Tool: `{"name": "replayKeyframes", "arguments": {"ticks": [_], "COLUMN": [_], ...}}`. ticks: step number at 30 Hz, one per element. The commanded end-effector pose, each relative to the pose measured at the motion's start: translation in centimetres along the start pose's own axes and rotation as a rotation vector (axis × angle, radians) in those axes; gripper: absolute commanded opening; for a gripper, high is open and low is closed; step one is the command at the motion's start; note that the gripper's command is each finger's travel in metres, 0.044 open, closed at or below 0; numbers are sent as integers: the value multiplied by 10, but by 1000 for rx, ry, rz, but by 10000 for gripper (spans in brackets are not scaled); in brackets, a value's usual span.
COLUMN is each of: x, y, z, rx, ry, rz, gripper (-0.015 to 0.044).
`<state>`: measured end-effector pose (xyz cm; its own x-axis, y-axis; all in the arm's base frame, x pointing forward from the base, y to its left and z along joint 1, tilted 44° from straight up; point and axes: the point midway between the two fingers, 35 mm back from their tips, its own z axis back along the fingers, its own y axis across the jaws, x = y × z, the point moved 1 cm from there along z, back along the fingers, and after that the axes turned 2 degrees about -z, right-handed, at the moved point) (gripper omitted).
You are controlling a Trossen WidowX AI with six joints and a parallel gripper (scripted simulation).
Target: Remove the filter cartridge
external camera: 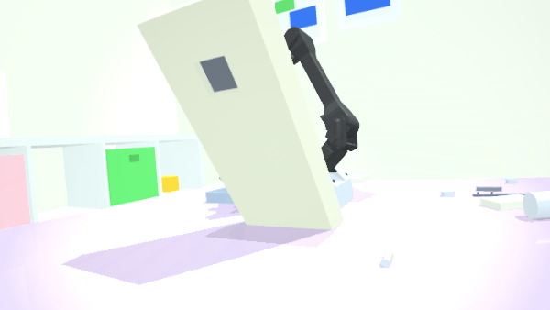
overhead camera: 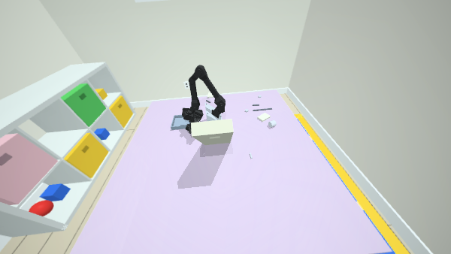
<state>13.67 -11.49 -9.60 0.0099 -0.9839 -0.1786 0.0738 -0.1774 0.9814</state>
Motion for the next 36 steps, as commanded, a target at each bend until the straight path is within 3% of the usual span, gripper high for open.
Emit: {"name": "replayKeyframes", "arguments": {"ticks": [1, 10, 12, 23, 36], "x": [0, 52, 52, 59, 28], "y": [-1, 47, 51, 127, 212], "z": [-1, -38, -42, -84, -117], "rx": [-14, -275, -327, -492, -629], "ry": [13, 183, 194, 165, 73], "rz": [0, -453, -361, -746, -1083], "gripper": [374, 138, 90, 90, 90]}}
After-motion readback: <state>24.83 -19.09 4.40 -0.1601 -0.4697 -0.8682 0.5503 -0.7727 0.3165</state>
